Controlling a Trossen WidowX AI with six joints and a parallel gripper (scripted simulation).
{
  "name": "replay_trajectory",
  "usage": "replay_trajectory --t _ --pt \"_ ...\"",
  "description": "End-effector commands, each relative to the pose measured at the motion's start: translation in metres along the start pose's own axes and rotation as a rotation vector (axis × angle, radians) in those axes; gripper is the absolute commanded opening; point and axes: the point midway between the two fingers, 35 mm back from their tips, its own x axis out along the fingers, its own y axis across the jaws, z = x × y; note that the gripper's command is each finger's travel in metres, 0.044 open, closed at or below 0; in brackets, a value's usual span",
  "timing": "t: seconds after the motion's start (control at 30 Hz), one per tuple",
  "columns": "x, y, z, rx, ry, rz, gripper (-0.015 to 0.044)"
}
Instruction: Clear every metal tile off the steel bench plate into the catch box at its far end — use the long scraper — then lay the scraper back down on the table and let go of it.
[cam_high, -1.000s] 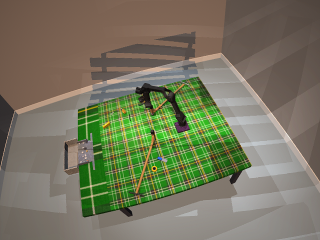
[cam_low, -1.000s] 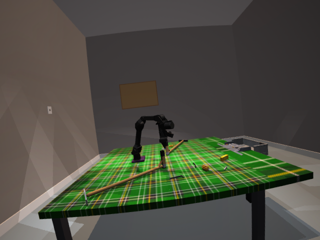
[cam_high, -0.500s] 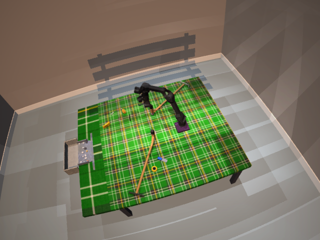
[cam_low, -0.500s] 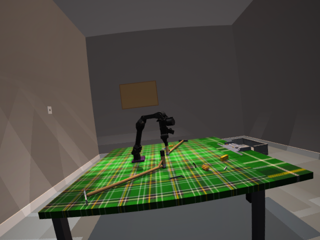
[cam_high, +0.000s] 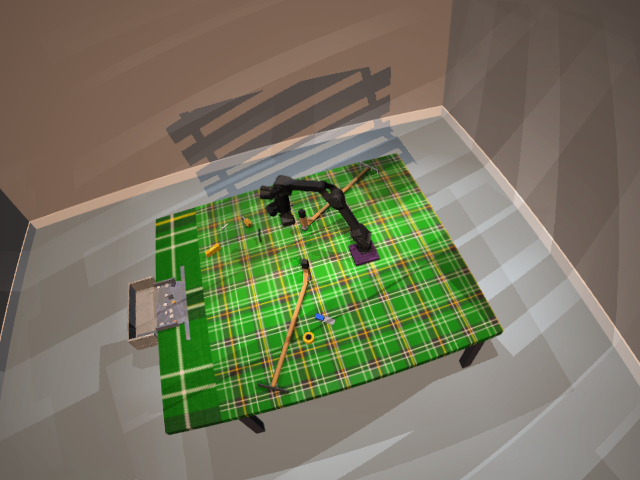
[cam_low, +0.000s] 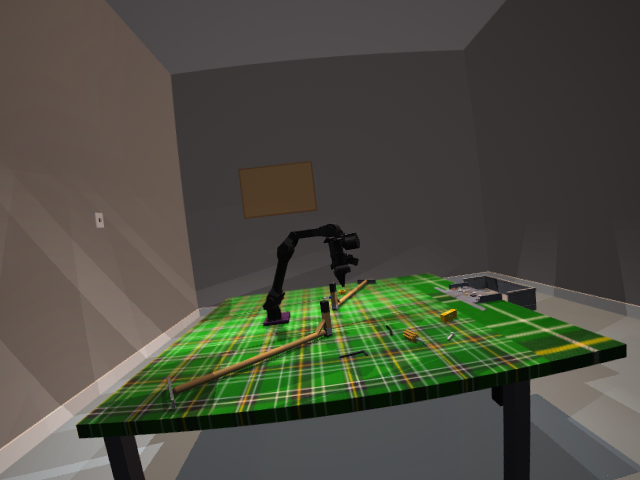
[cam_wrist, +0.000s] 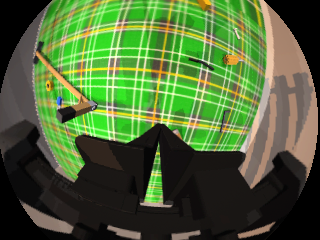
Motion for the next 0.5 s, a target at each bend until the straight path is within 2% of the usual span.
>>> replay_trajectory --t 0.0,0.47 --pt "0.004 0.018 0.017 -0.025 -0.010 0.002 0.0000" --pt "0.011 0.078 0.057 -0.112 -0.048 0.011 0.0000"
